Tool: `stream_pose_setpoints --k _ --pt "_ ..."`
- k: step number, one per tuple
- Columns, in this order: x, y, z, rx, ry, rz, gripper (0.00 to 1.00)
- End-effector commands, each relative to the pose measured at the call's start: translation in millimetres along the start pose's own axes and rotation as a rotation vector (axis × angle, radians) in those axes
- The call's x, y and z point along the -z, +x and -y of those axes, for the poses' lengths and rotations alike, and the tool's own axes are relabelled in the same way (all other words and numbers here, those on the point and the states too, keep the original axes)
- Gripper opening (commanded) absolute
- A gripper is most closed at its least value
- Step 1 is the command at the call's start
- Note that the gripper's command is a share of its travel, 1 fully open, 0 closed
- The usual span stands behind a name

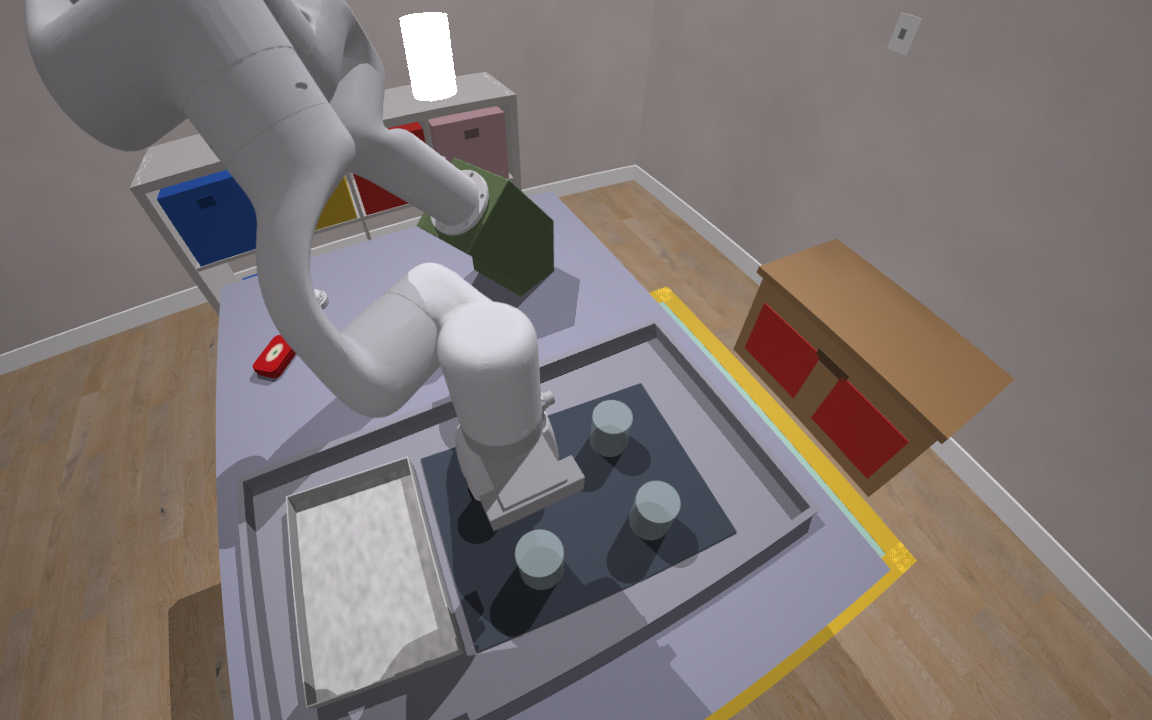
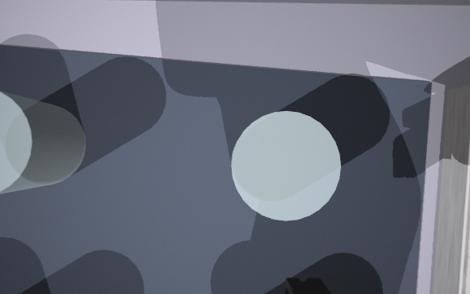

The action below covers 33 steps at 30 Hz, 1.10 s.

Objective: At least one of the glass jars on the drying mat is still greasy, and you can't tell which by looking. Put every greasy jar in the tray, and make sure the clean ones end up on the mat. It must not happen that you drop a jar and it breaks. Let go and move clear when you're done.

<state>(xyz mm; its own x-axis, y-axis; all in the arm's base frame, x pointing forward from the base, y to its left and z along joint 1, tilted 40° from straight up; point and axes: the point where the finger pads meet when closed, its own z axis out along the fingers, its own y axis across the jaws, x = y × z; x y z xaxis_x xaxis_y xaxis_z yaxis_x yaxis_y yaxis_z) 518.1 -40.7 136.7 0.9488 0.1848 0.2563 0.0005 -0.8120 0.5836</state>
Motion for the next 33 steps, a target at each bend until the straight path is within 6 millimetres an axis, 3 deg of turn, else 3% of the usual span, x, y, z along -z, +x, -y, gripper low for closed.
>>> stream_pose_setpoints --k 1,2,17,19,25,28,33 --pt "10 0 7 0.001 -0.004 -0.005 0.00" --pt "10 0 7 0.001 -0.004 -0.005 0.00" --pt "10 7 127 0.001 -0.004 -0.005 0.00" --pt "10 7 127 0.001 -0.004 -0.005 0.00" --pt "9 11 174 0.001 -0.004 -0.005 0.00" --pt "9 11 174 0.001 -0.004 -0.005 0.00" --pt "-14 11 174 0.001 -0.004 -0.005 0.00"
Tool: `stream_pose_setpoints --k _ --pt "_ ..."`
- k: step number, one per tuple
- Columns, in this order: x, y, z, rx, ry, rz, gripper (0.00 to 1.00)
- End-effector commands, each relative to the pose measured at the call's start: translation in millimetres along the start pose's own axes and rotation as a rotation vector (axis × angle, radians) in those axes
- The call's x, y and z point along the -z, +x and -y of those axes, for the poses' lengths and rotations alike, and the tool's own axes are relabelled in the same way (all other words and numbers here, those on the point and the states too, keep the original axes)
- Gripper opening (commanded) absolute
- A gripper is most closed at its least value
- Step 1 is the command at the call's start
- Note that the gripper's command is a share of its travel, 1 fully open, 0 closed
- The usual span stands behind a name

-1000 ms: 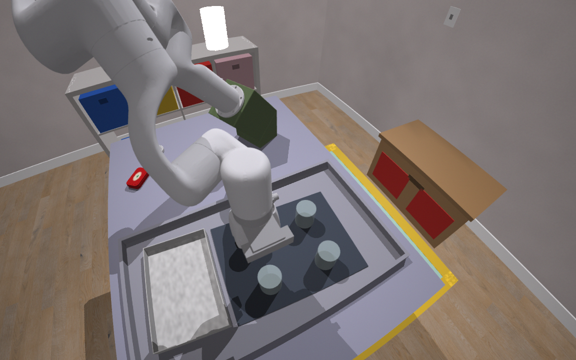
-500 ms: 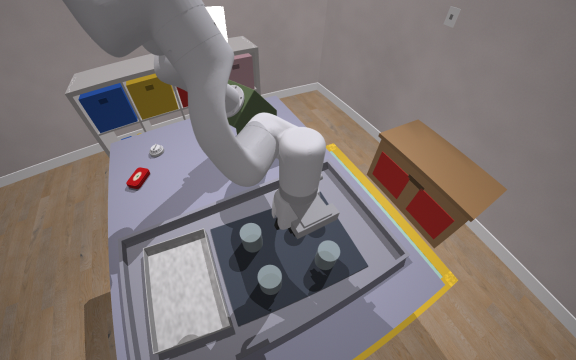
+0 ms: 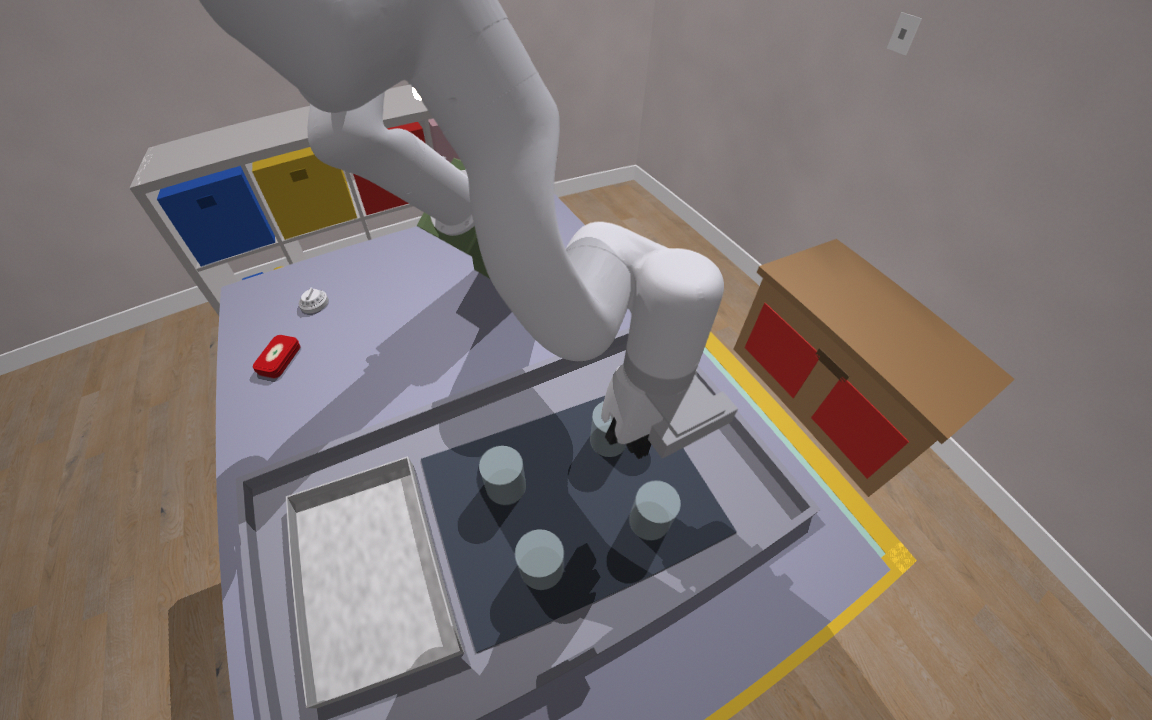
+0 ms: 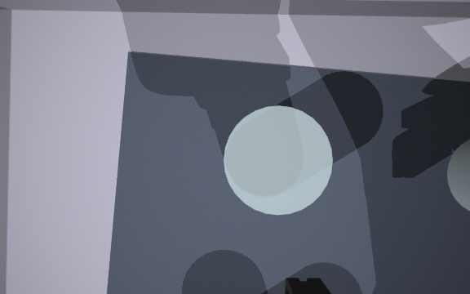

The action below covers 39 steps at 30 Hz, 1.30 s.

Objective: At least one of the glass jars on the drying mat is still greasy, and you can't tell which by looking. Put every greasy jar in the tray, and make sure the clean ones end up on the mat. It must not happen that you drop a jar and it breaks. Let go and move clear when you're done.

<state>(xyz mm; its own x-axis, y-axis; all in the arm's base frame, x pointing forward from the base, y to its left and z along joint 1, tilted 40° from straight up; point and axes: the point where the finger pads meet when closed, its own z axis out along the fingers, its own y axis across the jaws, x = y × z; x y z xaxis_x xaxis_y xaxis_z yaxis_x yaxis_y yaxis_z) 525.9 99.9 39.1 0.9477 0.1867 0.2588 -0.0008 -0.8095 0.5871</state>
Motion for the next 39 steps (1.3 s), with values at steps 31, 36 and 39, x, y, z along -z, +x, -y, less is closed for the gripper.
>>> stream_pose_setpoints --k 31,36,39 --pt "-67 5 3 0.000 0.001 -0.002 0.00" --pt "-67 7 3 0.000 0.001 -0.002 0.00" --pt "-67 8 3 0.000 0.001 -0.002 0.00"
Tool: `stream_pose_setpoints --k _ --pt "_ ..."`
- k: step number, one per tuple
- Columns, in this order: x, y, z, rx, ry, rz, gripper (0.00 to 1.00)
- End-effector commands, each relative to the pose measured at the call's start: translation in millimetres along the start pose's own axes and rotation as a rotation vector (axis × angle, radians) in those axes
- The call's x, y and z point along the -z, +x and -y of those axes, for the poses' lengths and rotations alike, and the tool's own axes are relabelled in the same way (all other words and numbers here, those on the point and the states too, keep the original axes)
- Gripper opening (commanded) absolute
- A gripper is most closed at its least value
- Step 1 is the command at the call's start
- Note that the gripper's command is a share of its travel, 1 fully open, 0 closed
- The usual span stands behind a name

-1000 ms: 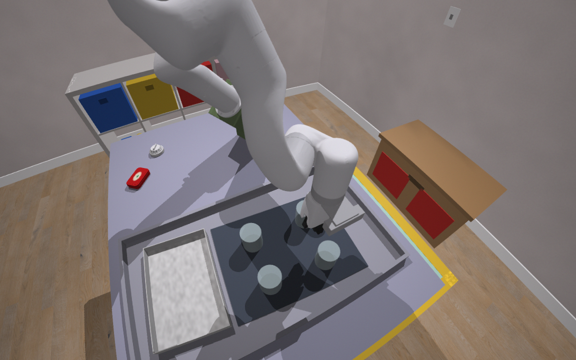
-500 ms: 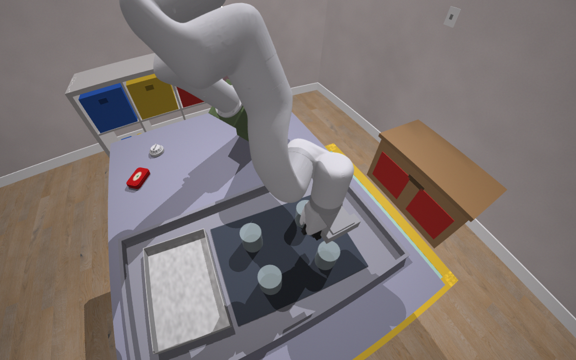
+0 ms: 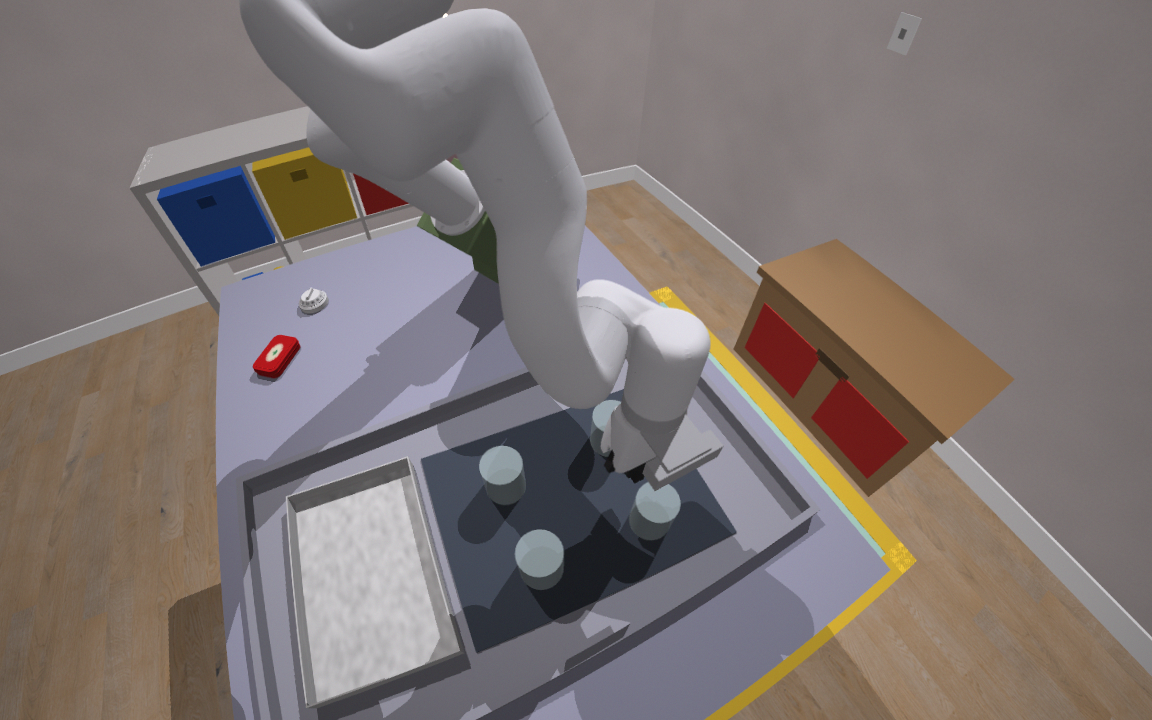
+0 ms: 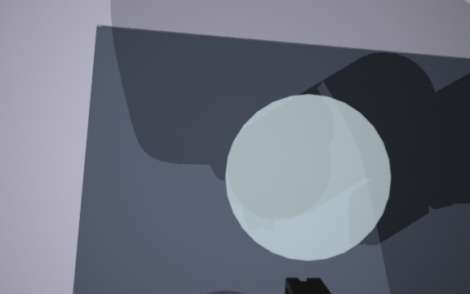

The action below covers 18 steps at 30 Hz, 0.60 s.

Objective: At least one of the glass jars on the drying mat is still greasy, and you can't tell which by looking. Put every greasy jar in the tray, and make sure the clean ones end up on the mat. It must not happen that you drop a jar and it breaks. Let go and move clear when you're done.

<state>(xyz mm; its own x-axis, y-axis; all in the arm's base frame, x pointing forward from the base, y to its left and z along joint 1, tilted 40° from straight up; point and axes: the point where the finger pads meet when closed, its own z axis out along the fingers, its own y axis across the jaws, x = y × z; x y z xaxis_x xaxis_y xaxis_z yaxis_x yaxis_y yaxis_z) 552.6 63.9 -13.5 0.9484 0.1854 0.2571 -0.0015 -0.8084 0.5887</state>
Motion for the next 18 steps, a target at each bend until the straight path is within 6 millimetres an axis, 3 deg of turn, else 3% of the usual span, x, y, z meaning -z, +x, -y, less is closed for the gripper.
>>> stream_pose_setpoints --k 1,18 --pt "1.8 3.1 1.4 0.000 0.003 -0.004 0.00" --pt "1.8 9.1 1.4 0.000 0.003 -0.004 0.00"
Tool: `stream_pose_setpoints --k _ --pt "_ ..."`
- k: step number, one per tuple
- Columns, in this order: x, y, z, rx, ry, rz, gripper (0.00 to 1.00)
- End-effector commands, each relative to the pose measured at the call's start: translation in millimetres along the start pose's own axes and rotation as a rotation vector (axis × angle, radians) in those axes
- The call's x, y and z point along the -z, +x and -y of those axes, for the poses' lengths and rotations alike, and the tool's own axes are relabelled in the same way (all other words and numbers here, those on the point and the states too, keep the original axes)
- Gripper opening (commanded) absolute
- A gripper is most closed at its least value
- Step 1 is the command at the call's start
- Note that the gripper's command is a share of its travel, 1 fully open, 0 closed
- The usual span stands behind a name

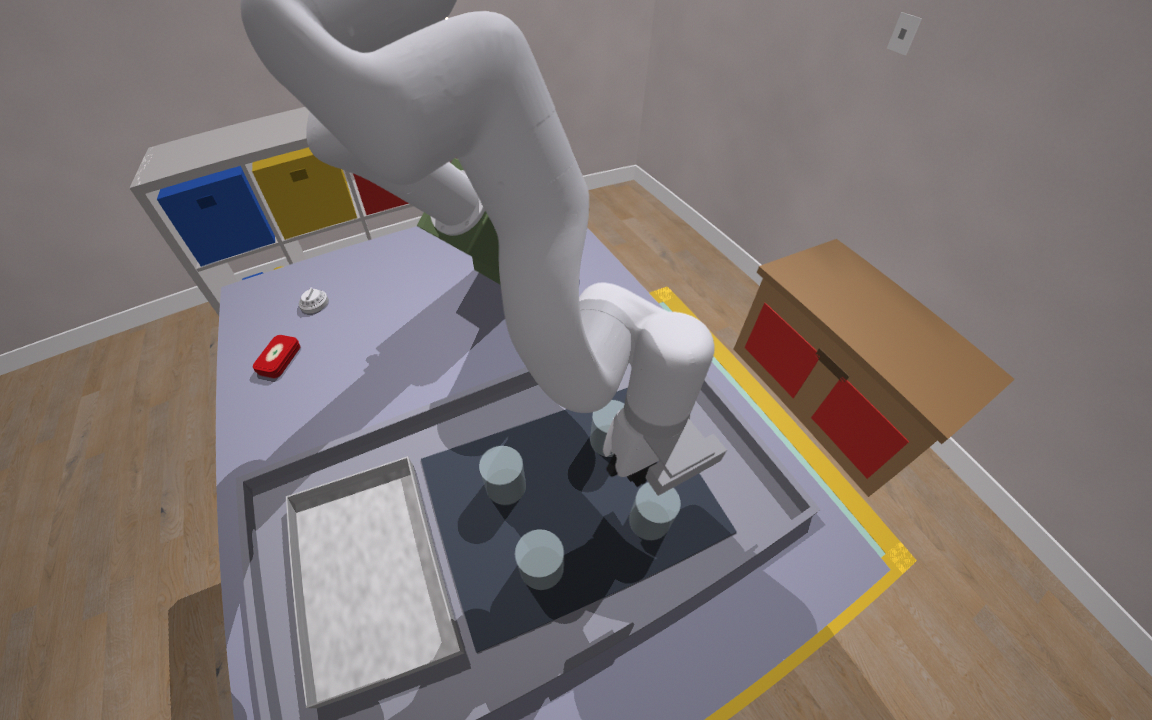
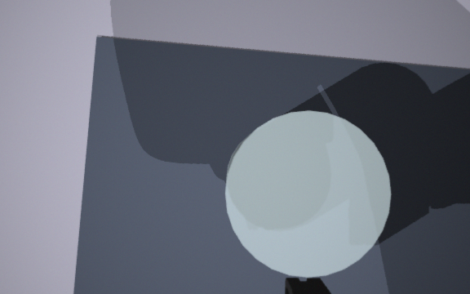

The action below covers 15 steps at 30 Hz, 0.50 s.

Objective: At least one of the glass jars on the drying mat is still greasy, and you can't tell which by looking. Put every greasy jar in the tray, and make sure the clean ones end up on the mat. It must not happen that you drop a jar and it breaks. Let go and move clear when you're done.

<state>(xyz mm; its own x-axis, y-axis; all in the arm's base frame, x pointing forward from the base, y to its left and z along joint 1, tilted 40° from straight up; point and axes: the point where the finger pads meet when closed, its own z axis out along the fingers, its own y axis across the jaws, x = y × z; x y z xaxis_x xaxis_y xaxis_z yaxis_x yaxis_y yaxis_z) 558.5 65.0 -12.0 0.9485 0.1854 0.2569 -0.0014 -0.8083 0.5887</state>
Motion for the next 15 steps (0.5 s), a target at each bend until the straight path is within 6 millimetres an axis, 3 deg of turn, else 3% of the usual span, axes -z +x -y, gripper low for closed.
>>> stream_pose_setpoints --k 1,15 --pt "1.9 3.3 1.4 0.000 0.003 -0.004 0.00" --pt "1.9 8.1 1.4 0.000 0.003 -0.004 0.00"
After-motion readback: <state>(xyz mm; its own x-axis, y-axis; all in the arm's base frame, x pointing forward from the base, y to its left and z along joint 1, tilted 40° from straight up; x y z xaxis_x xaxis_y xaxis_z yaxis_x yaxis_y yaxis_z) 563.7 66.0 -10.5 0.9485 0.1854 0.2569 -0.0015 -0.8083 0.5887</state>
